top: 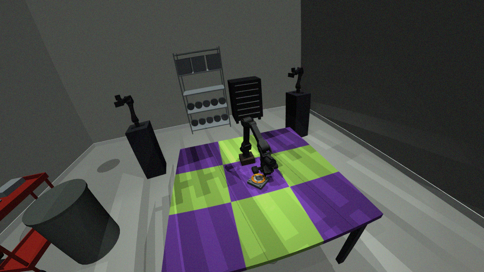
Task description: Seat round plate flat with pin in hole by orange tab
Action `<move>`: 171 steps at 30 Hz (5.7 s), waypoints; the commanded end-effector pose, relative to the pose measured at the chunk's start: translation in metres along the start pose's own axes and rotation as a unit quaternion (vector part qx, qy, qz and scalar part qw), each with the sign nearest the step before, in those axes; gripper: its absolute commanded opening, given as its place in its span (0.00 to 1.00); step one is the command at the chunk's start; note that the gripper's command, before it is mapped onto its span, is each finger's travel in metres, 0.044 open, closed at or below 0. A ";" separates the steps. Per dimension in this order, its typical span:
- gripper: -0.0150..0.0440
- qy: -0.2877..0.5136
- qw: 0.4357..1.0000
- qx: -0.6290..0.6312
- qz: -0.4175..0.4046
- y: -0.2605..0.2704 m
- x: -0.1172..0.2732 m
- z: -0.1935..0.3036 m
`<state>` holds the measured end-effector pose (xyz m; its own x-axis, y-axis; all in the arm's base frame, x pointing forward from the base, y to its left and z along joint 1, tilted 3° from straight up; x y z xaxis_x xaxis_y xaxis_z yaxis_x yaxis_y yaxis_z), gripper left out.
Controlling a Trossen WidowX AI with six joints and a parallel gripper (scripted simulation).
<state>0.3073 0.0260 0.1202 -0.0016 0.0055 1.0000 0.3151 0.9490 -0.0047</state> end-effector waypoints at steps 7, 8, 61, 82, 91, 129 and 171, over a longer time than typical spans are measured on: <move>0.25 0.009 1.000 -0.002 0.001 -0.002 -0.003 0.007; 0.25 0.009 1.000 -0.002 0.001 -0.002 -0.003 0.007; 0.25 0.010 1.000 -0.002 0.002 -0.015 -0.003 0.031; 0.25 0.011 1.000 -0.002 0.002 -0.029 -0.002 0.042; 0.25 0.011 1.000 -0.002 0.003 -0.037 -0.001 0.045; 0.25 0.011 1.000 -0.002 0.004 -0.075 0.003 0.040; 0.25 0.013 1.000 -0.003 0.003 -0.079 0.037 0.040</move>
<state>0.2442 -0.0359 0.1576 0.0248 0.0023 0.9997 0.3206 0.9472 -0.0102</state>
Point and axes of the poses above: the point midway between the two fingers, 35 mm back from their tips, its own x axis back along the fingers, its own y axis across the jaws, z = x × y, the point moved 10 cm from there along x, back along the fingers, and after that the axes turned 10 degrees about -x, right-handed, at the moved point
